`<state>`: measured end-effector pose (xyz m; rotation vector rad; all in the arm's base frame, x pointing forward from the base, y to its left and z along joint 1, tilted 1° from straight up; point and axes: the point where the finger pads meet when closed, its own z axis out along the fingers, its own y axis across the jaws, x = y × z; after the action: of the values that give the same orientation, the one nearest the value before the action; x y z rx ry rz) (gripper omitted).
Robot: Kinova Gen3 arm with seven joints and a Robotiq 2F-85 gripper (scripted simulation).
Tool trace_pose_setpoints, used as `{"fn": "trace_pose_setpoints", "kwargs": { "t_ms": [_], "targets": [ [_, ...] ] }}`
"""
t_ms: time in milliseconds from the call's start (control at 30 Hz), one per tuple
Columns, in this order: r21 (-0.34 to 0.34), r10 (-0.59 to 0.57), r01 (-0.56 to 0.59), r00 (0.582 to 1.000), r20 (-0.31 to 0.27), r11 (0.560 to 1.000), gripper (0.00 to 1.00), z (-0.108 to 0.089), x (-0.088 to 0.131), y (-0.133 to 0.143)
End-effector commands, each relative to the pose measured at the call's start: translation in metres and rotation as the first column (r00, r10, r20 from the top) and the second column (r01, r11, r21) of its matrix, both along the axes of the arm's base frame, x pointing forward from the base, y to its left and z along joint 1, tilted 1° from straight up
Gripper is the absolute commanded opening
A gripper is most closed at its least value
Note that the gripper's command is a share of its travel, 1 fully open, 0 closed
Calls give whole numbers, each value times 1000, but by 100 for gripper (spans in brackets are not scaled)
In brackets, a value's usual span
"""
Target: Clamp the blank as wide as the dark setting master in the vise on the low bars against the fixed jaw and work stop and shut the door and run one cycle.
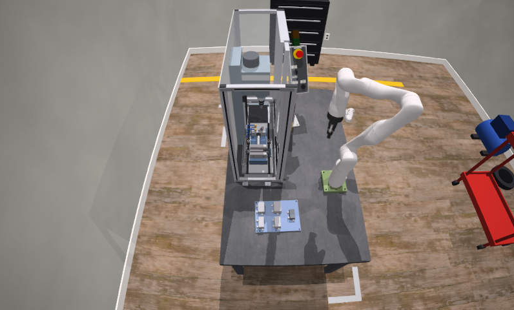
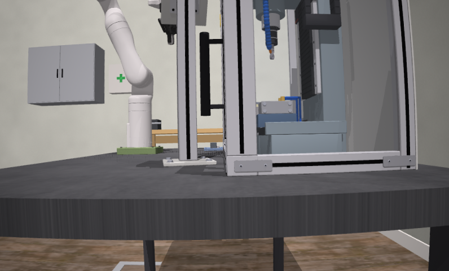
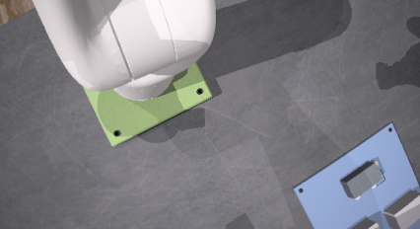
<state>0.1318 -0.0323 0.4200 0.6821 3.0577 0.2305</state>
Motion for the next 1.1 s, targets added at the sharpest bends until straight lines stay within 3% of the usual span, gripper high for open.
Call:
{"fn": "trace_pose_setpoints", "kwargs": {
  "t_ms": [0, 100, 267, 667, 833, 1067],
  "targets": [
    [0, 0, 0, 1000, 0, 1000, 10, 1, 0, -1],
    [0, 0, 0, 1000, 0, 1000, 10, 1, 0, -1],
    [69, -218, 218, 976, -11, 974, 10, 20, -32, -47],
    [69, -218, 218, 976, -11, 974, 10, 20, -32, -47],
    [133, -423, 424, 905, -36, 896, 10, 39, -65, -94],
    [133, -423, 424, 905, -36, 896, 10, 39, -65, -94]
  ]
}}
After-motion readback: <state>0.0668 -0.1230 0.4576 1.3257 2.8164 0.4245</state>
